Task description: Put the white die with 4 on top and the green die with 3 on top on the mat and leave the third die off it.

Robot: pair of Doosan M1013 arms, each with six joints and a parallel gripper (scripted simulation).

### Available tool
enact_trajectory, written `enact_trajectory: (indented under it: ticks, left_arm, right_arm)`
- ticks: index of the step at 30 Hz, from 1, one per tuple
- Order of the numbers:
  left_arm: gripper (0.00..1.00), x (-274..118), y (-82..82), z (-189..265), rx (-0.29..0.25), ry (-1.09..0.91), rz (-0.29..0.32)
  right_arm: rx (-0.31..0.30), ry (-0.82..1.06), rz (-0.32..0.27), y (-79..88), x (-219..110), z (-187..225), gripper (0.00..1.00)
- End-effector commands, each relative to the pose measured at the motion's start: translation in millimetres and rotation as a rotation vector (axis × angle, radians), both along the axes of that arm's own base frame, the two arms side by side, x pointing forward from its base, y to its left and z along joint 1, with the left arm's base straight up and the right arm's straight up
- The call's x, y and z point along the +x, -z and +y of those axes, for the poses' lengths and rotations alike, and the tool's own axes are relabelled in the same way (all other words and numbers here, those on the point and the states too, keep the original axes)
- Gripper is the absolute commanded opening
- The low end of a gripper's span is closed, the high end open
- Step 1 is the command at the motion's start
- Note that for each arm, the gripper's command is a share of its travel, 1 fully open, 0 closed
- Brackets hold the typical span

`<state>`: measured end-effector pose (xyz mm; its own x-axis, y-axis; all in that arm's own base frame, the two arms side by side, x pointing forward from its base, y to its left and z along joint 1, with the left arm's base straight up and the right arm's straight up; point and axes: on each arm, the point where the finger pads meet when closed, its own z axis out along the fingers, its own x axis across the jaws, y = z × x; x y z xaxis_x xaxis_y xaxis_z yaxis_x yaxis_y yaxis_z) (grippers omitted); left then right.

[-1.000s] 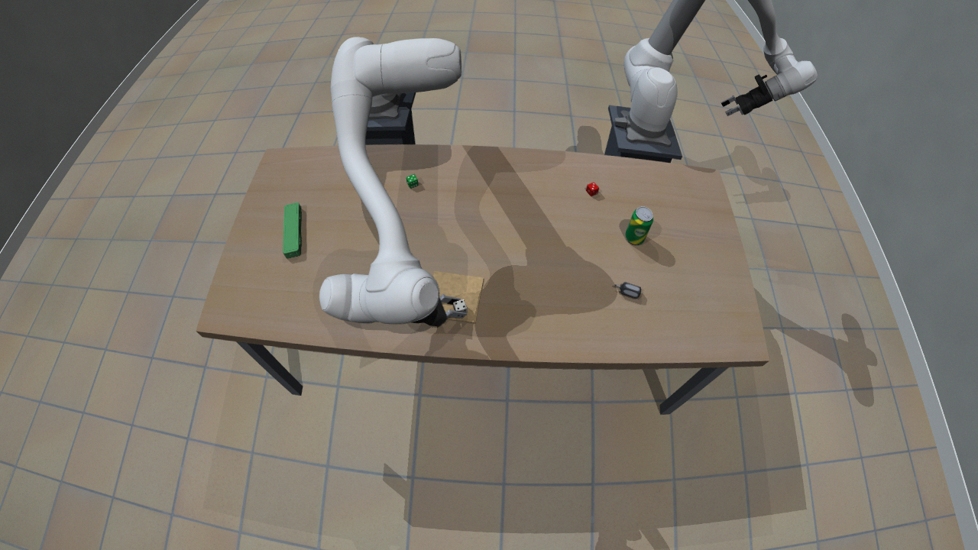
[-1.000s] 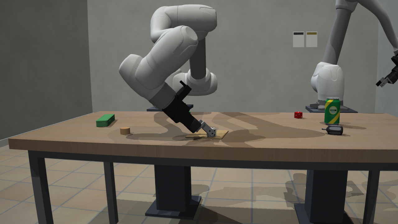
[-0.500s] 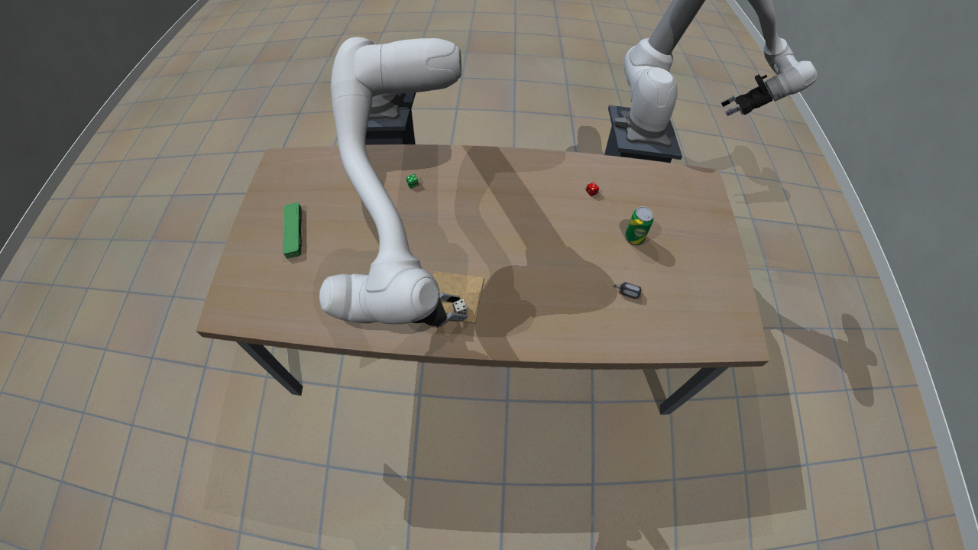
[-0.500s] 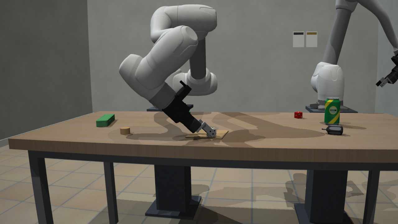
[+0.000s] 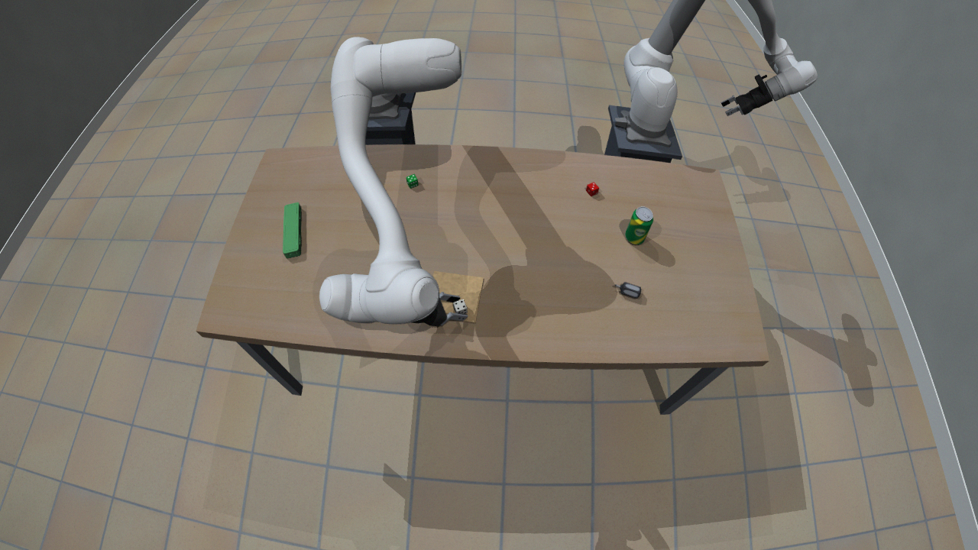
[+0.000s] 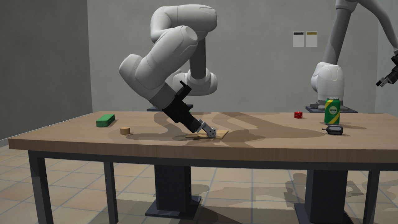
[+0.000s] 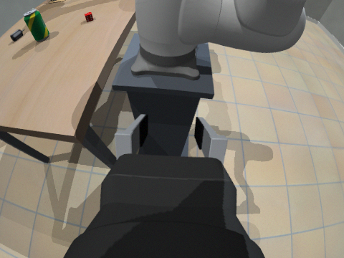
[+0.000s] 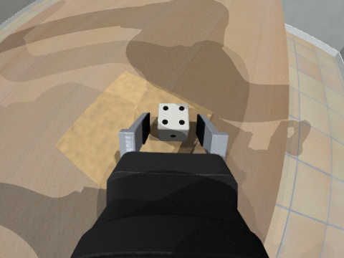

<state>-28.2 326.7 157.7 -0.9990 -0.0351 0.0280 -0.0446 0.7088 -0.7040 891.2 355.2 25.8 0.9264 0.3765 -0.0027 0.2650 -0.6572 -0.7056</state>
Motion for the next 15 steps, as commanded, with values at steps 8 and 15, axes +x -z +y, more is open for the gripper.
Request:
enact_trajectory:
  ticks: [8,15]
  left_arm:
    - [1.0,-4.2,-1.1,-3.5,-0.004,0.0,0.009]
    - [1.0,-4.2,-1.1,-3.5,-0.004,0.0,0.009]
  right_arm:
    - [0.003,0.001,-0.002,-12.7,-0.5,-1.0,1.0]
    - [0.003,0.001,-0.002,-37.2,-0.4,-1.0,1.0]
